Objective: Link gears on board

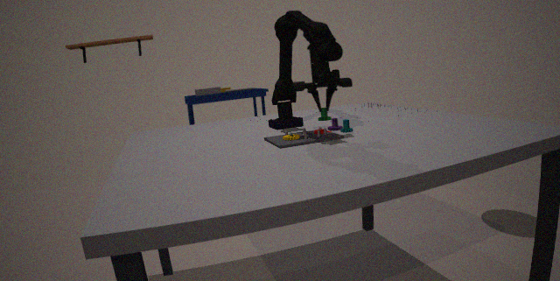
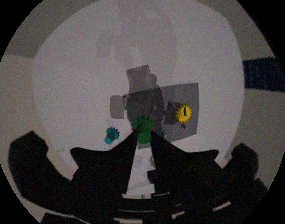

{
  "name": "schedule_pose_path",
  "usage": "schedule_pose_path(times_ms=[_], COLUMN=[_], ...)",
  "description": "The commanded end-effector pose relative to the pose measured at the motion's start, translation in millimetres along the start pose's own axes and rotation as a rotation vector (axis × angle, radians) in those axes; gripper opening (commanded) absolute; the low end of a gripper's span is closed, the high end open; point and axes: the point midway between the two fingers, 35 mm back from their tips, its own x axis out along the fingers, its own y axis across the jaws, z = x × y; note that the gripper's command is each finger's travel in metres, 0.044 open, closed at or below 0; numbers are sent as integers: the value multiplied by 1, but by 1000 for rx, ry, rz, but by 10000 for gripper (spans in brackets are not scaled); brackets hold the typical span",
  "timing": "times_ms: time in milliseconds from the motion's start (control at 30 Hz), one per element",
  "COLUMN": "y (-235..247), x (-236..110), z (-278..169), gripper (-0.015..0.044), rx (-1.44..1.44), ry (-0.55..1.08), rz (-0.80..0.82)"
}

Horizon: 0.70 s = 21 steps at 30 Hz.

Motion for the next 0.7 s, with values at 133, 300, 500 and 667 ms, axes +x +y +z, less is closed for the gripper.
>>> schedule_pose_path(times_ms=[133,300,500,667], y=[-1,-2,-1,-1], x=[12,19,26,34], z=[-1,0,0,0], gripper=[0,0,0,0], rx=[-142,-158,-91,35], ry=[2,2,1,1], rz=[-5,-5,-5,-6])
